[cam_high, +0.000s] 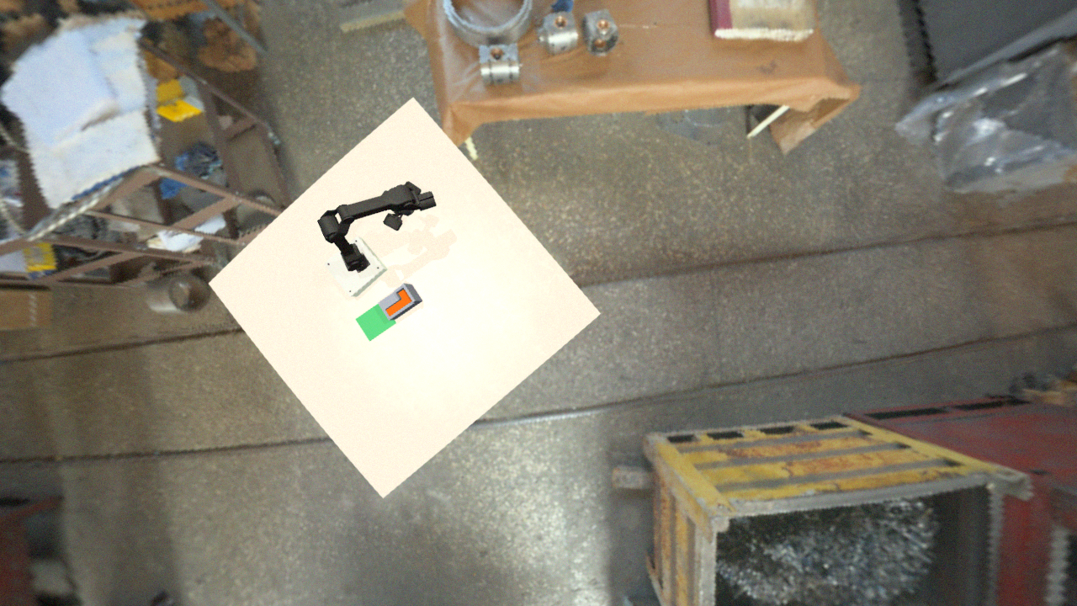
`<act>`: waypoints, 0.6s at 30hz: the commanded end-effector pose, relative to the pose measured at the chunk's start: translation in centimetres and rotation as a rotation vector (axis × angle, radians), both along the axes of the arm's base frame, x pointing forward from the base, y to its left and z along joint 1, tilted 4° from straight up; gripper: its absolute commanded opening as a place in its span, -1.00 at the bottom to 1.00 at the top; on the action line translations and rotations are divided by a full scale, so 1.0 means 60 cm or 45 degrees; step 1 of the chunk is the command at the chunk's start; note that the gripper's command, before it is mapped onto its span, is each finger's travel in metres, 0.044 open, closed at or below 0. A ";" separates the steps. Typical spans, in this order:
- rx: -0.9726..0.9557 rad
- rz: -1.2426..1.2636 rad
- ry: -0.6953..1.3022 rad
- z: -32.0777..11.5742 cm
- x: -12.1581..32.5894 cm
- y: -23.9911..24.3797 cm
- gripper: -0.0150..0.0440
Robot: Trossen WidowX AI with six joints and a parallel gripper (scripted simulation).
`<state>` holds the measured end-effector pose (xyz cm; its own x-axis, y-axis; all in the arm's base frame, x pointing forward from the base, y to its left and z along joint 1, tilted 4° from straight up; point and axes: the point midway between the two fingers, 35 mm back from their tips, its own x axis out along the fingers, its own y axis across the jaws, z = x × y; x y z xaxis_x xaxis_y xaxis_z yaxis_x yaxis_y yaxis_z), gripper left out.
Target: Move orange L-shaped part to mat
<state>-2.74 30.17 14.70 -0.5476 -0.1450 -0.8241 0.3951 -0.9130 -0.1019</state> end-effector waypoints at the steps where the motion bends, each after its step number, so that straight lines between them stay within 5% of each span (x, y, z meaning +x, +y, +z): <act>1: -0.009 -0.024 -0.007 0.000 0.004 0.000 0.78; 8: -0.286 -0.769 -0.173 -0.003 0.120 -0.019 0.15; 18: -0.711 -1.989 -0.296 -0.007 0.280 -0.094 0.12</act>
